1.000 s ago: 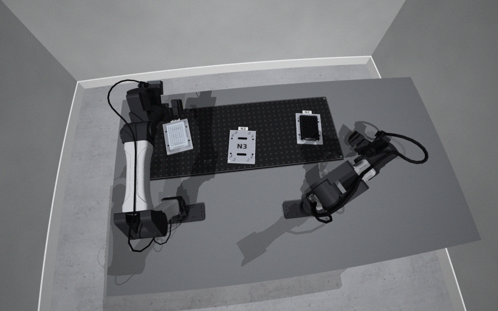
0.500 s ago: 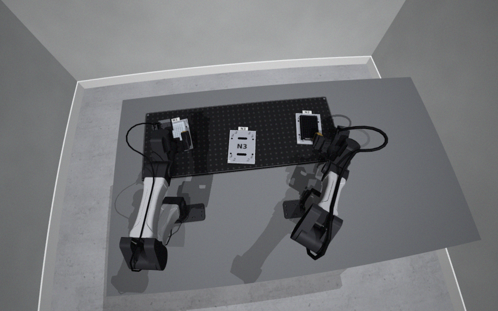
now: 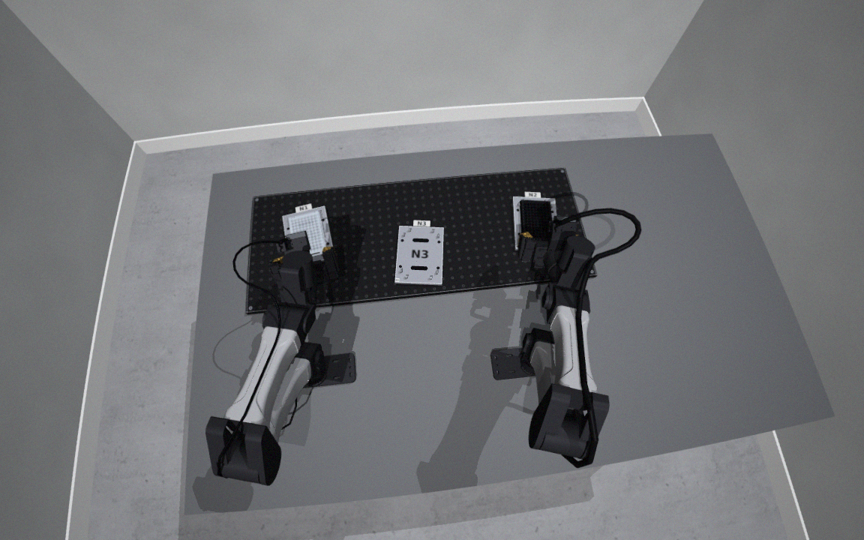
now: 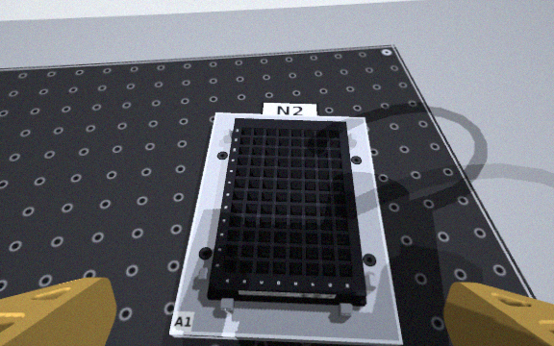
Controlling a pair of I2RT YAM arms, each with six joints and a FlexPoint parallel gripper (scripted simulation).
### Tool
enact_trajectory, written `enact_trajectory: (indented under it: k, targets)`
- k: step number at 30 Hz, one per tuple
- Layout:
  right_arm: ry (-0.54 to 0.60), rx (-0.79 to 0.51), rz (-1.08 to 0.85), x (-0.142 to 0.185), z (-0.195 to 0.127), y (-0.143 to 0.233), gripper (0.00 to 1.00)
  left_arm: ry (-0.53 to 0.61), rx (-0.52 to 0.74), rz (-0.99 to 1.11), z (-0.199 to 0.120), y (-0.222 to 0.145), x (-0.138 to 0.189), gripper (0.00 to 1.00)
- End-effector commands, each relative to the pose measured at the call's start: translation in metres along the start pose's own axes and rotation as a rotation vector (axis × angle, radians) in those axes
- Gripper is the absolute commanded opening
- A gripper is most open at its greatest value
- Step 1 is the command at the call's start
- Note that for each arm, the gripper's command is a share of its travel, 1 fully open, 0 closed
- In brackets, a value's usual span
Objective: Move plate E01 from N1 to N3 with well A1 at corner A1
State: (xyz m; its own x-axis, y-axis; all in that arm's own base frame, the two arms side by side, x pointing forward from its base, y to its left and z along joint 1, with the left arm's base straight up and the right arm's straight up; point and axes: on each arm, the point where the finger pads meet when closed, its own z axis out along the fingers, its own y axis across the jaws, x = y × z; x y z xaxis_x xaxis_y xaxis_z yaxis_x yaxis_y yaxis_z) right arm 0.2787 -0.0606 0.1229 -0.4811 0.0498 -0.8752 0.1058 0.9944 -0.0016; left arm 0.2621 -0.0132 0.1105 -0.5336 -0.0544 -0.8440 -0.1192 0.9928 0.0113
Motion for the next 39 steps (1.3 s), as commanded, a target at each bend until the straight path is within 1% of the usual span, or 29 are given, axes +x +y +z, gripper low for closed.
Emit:
enact_trajectory:
  k: [1, 10, 11, 13, 14, 17, 19, 20, 23, 27, 31, 33, 36, 39]
  targets:
    - [0.021, 0.021, 0.021, 0.009, -0.001, -0.002, 1.0, -0.043, -0.013, -0.021, 0.0, 0.001, -0.006, 1.0]
    - [0.021, 0.023, 0.022, 0.009, -0.001, -0.002, 1.0, -0.043, -0.014, -0.021, 0.0, 0.001, -0.006, 1.0]
    - [0.021, 0.023, 0.022, 0.009, -0.001, -0.002, 1.0, -0.053, -0.015, -0.027, -0.001, 0.002, -0.012, 1.0]
    - [0.035, 0.031, 0.025, 0.013, 0.0, -0.004, 1.0, -0.053, -0.015, -0.027, -0.001, 0.002, -0.012, 1.0]
    - [0.024, 0.03, 0.022, 0.005, -0.001, -0.003, 1.0, -0.053, -0.015, -0.027, -0.001, 0.002, -0.012, 1.0]
    - [0.027, 0.025, 0.02, 0.005, -0.001, -0.001, 1.0, -0.053, -0.015, -0.027, -0.001, 0.002, -0.012, 1.0]
    - [0.017, 0.004, 0.006, -0.006, -0.001, 0.007, 1.0, -0.053, -0.015, -0.027, -0.001, 0.002, -0.012, 1.0]
    - [0.02, -0.014, -0.004, -0.008, -0.001, 0.013, 1.0, -0.047, -0.023, -0.031, 0.001, 0.003, -0.007, 1.0]
    - [0.013, -0.088, -0.046, -0.02, -0.003, 0.04, 1.0, -0.006, -0.003, -0.011, -0.001, 0.0, -0.009, 1.0]
    - [-0.008, -0.244, -0.134, -0.041, -0.015, 0.097, 1.0, 0.137, -0.003, 0.03, 0.003, -0.002, -0.005, 1.0]
    - [-0.033, -0.402, -0.215, -0.056, -0.037, 0.152, 1.0, 0.284, -0.006, 0.05, 0.011, -0.003, -0.011, 1.0]
    - [-0.033, -0.402, -0.215, -0.056, -0.037, 0.152, 1.0, 0.284, -0.006, 0.05, 0.011, -0.003, -0.011, 1.0]
    - [-0.051, -0.533, -0.278, -0.066, -0.064, 0.197, 1.0, 0.393, -0.007, 0.057, 0.019, -0.004, -0.015, 1.0]
    - [-0.069, -0.651, -0.33, -0.072, -0.093, 0.233, 1.0, 0.5, -0.006, 0.058, 0.028, -0.005, -0.018, 1.0]
